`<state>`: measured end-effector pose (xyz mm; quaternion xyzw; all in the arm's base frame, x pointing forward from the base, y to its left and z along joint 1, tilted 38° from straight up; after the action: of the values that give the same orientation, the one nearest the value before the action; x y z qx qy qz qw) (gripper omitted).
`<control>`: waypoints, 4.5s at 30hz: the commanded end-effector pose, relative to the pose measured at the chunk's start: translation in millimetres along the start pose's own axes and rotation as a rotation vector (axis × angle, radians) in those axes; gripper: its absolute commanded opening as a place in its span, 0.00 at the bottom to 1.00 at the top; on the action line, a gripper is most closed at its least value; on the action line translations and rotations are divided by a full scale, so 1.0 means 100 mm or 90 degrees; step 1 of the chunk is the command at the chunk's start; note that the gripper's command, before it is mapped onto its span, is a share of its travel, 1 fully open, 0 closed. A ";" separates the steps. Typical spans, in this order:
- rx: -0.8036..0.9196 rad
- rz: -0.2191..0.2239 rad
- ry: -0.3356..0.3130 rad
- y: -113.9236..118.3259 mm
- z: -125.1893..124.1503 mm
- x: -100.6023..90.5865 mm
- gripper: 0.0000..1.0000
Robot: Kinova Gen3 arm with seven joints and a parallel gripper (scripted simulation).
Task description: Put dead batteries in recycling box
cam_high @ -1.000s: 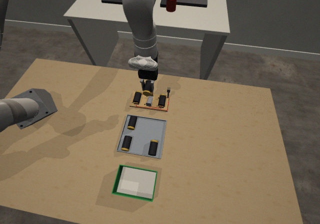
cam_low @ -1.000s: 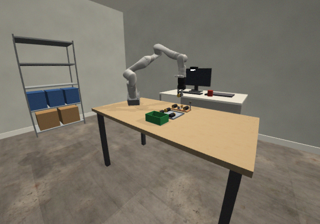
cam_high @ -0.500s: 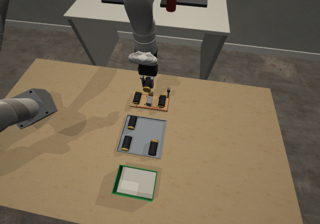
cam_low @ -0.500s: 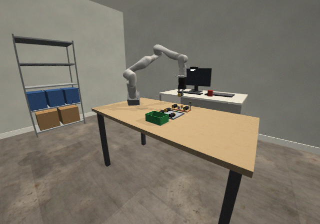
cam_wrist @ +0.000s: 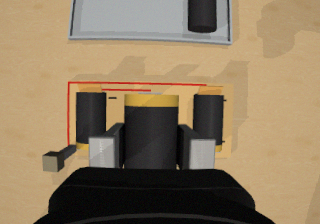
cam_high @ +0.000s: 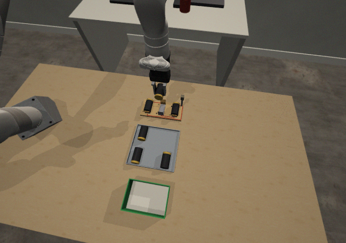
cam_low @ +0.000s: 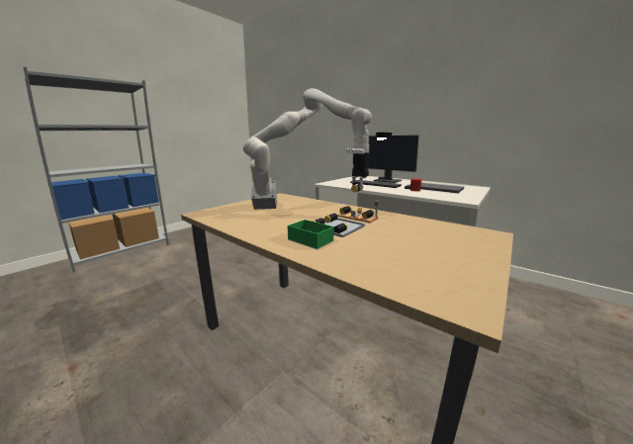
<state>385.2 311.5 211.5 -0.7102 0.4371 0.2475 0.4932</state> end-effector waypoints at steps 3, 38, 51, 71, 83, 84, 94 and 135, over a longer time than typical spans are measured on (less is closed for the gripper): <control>0.000 -0.001 -0.001 0.00 0.00 -0.01 0.57; 0.000 -0.001 -0.001 0.00 0.00 0.76 0.57; 0.000 -0.001 -0.001 0.00 0.00 0.76 0.57; 0.000 -0.001 -0.001 0.00 0.00 0.90 0.57; 0.000 -0.001 -0.001 0.00 0.00 0.90 0.57; 0.000 -0.001 -0.001 0.00 0.00 0.90 0.57; 0.000 -0.001 -0.001 0.00 0.00 0.90 0.57; 0.000 -0.001 -0.001 0.00 0.00 1.21 0.57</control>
<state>445.6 266.5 115.7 -0.7103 0.4364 0.2483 0.4933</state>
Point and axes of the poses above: the point where the finger pads meet when closed, its own x axis out along the fingers, its own y axis across the jaws, z = x × y, the point moved 5 cm from there along -x, back along the fingers, and after that the axes turned 6 degrees about x, right-handed, at the moved point
